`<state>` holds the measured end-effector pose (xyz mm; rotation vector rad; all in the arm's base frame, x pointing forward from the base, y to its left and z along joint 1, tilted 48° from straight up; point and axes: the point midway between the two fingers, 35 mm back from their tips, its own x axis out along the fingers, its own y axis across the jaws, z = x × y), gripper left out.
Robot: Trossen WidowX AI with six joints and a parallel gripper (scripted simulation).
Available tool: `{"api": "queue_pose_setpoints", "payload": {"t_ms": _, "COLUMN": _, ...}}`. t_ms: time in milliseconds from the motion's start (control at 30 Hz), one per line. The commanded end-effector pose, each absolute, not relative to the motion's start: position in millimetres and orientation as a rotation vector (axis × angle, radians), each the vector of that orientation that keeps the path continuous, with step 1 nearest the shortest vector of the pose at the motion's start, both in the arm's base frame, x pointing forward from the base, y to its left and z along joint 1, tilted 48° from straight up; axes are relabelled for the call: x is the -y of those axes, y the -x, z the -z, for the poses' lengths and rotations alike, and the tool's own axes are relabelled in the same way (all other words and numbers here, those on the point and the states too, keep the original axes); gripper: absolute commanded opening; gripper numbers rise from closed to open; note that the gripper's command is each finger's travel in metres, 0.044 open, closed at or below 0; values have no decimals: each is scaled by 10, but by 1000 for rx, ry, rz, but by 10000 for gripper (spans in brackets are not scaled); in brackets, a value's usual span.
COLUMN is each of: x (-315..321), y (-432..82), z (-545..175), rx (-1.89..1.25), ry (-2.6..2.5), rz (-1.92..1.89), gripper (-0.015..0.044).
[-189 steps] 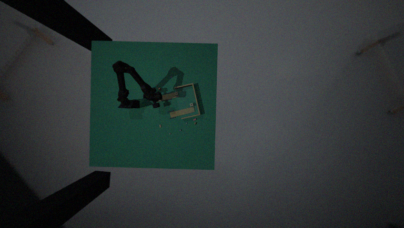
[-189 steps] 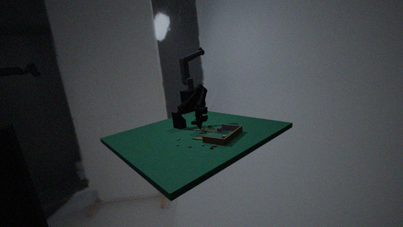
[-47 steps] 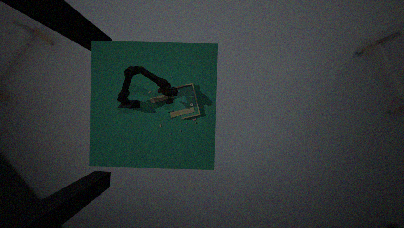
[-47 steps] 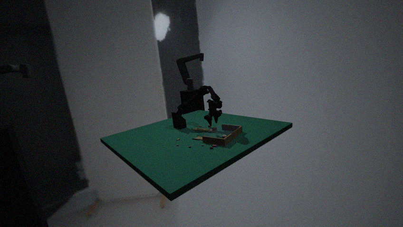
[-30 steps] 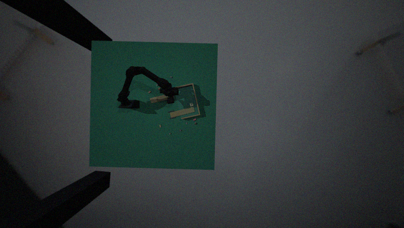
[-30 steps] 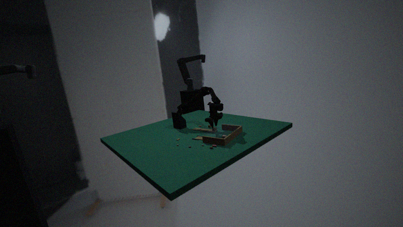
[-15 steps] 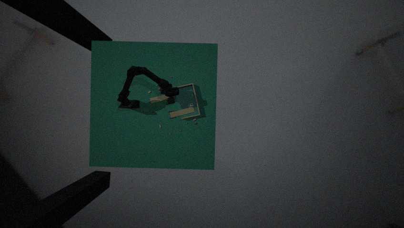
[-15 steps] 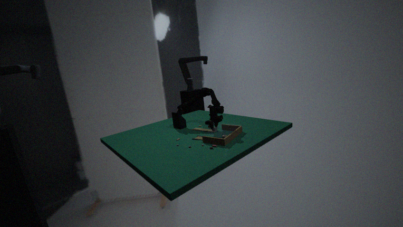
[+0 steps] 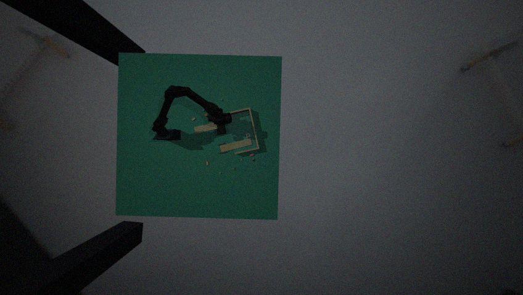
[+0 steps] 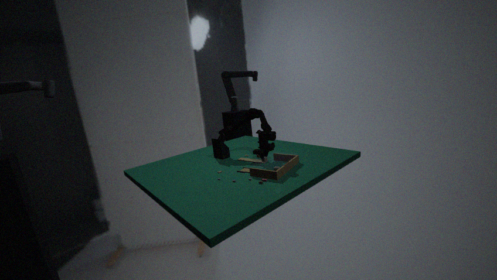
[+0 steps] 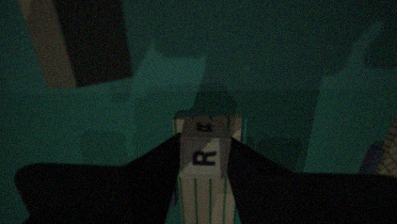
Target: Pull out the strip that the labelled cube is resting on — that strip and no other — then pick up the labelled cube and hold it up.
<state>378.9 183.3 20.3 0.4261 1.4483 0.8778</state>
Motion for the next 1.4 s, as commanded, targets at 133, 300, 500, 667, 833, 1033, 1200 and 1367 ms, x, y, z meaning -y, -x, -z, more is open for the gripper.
{"api": "queue_pose_setpoints", "payload": {"t_ms": 133, "x": -1691, "y": -3676, "z": -252, "rx": -1449, "ry": -427, "rz": -875, "gripper": 0}}
{"api": "queue_pose_setpoints", "payload": {"t_ms": 300, "x": -1508, "y": -3492, "z": -314, "rx": -1452, "ry": -430, "rz": -873, "gripper": 0}}
{"api": "queue_pose_setpoints", "payload": {"t_ms": 500, "x": -1333, "y": -3280, "z": -371, "rx": -1454, "ry": -435, "rz": -873, "gripper": 0}}
{"api": "queue_pose_setpoints", "payload": {"t_ms": 667, "x": -1309, "y": -3222, "z": -363, "rx": -1454, "ry": -435, "rz": -873, "gripper": 0}}
{"api": "queue_pose_setpoints", "payload": {"t_ms": 833, "x": -1247, "y": -3043, "z": -327, "rx": -1455, "ry": -435, "rz": -872, "gripper": 0}}
{"api": "queue_pose_setpoints", "payload": {"t_ms": 1033, "x": -1183, "y": -2826, "z": -282, "rx": -1456, "ry": -436, "rz": -872, "gripper": 0}}
{"api": "queue_pose_setpoints", "payload": {"t_ms": 1200, "x": -1111, "y": -2816, "z": -333, "rx": -1456, "ry": -435, "rz": -871, "gripper": 0}}
{"api": "queue_pose_setpoints", "payload": {"t_ms": 1367, "x": -917, "y": -2841, "z": -510, "rx": -1457, "ry": -435, "rz": -871, "gripper": 0}}
